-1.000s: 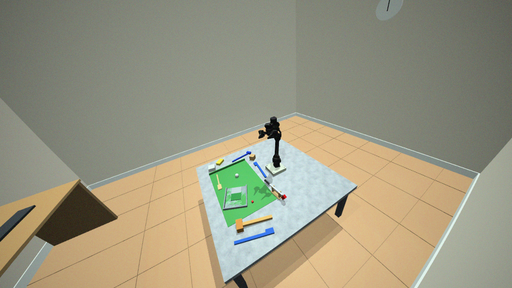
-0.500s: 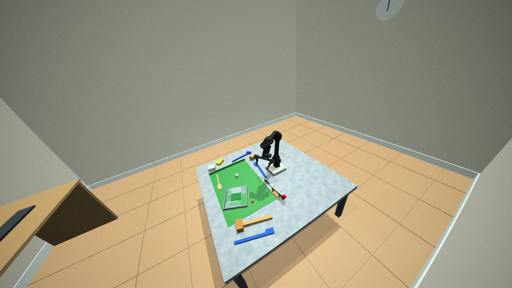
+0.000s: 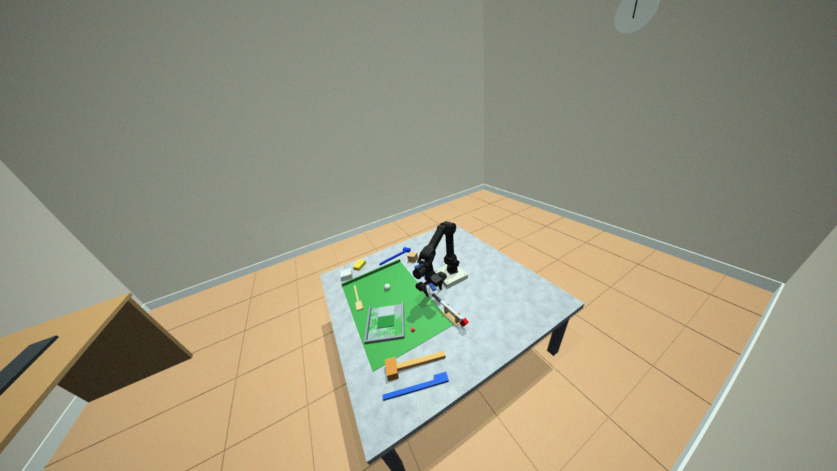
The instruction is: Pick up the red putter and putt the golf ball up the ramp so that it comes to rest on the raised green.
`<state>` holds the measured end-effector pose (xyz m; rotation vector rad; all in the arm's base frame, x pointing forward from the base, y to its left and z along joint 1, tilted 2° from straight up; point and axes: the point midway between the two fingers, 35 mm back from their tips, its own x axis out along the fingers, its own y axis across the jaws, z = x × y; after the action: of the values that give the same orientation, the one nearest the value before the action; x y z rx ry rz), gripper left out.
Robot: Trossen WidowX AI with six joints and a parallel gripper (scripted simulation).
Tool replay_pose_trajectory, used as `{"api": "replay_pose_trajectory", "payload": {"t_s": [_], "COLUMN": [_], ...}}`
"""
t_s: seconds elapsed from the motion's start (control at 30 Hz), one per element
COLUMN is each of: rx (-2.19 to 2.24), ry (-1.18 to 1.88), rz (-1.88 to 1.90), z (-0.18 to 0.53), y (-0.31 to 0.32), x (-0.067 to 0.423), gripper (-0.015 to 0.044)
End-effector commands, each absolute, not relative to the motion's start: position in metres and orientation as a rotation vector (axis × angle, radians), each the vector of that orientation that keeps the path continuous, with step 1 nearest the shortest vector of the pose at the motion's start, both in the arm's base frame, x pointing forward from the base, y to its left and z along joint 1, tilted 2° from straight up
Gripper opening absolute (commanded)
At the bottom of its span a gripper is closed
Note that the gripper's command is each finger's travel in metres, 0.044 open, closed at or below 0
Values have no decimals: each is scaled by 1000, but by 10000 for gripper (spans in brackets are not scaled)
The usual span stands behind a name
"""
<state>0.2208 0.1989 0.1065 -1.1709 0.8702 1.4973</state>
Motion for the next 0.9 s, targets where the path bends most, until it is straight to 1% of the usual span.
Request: {"api": "replay_pose_trajectory", "payload": {"t_s": [0.0, 0.5, 0.67, 0.87], "rx": [-1177, -1176, -1176, -1176], "ry": [870, 871, 871, 871], "rz": [1576, 1577, 1577, 1577], "z": [96, 71, 50, 49], "y": [196, 197, 198, 198], "x": [213, 210, 210, 210], "gripper": [440, 440, 440, 440]}}
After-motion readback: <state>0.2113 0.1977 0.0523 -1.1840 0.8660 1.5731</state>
